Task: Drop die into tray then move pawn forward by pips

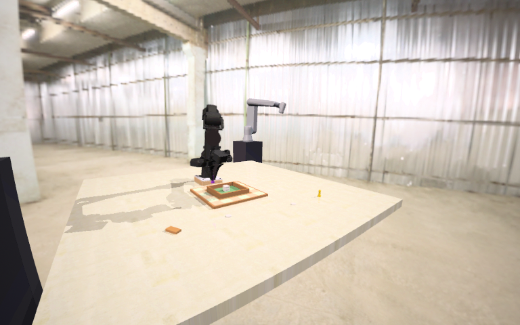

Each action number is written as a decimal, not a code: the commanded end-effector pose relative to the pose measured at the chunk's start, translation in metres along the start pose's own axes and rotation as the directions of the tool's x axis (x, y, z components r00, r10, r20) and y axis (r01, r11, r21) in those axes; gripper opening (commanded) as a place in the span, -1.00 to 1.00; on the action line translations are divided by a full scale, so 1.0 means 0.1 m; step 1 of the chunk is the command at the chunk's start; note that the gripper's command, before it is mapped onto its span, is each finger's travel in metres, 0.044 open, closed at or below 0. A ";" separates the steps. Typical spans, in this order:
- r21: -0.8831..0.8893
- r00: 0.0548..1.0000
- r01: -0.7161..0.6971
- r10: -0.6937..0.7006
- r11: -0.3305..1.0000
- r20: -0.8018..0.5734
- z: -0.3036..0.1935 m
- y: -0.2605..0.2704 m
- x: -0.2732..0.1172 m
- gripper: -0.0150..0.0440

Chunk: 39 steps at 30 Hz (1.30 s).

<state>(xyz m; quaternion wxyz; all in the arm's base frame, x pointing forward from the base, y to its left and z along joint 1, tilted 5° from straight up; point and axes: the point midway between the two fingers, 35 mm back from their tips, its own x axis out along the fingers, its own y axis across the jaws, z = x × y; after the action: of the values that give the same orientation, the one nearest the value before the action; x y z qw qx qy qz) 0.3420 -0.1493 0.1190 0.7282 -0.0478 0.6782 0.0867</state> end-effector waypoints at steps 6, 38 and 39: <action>0.003 1.000 -0.003 0.003 1.000 -0.005 0.30 -0.06 0.35 -0.49; 0.003 1.000 -0.003 0.003 1.000 -0.005 0.30 -0.06 0.71 -0.49; 0.003 1.000 -0.003 0.003 1.000 -0.005 0.30 -0.06 0.71 -0.49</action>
<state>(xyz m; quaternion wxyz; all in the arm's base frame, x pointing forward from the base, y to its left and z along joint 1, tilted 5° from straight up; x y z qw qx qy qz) 0.3789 -0.1455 0.0560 0.7307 -0.0492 0.6754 0.0864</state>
